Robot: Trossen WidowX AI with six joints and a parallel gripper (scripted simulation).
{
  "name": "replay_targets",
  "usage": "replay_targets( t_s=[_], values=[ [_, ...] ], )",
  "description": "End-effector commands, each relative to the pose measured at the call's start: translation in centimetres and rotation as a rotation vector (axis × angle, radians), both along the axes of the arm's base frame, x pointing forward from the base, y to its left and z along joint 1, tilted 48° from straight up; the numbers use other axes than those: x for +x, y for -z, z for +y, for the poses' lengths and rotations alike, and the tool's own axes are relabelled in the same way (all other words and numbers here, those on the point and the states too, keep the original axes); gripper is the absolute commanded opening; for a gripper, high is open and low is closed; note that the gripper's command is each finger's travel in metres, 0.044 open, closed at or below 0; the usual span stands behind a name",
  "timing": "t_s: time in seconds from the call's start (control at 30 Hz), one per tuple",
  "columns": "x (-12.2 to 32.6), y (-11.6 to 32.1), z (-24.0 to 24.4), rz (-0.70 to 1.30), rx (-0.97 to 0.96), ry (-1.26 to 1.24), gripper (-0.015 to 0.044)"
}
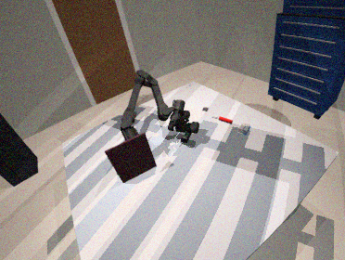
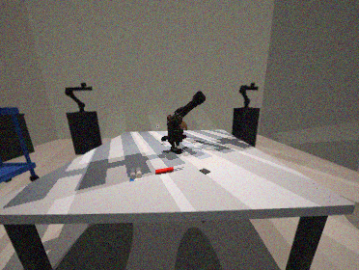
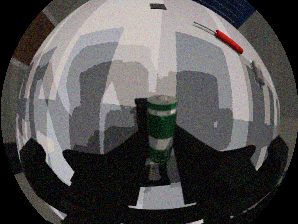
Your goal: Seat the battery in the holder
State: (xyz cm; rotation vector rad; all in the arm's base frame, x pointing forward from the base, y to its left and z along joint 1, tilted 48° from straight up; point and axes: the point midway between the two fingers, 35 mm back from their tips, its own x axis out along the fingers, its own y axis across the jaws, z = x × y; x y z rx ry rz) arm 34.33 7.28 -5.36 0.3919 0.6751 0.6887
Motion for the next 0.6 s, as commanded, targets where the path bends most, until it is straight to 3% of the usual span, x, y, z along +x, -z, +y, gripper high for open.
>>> replay_targets(
  t_s=[0.0,0.57],
  values=[
    [-0.5,0.0,0.4,0.003,0.008,0.007,0.0082],
    [-1.7,0.8,0.4,0.005,0.005,0.014,0.0082]
  ],
)
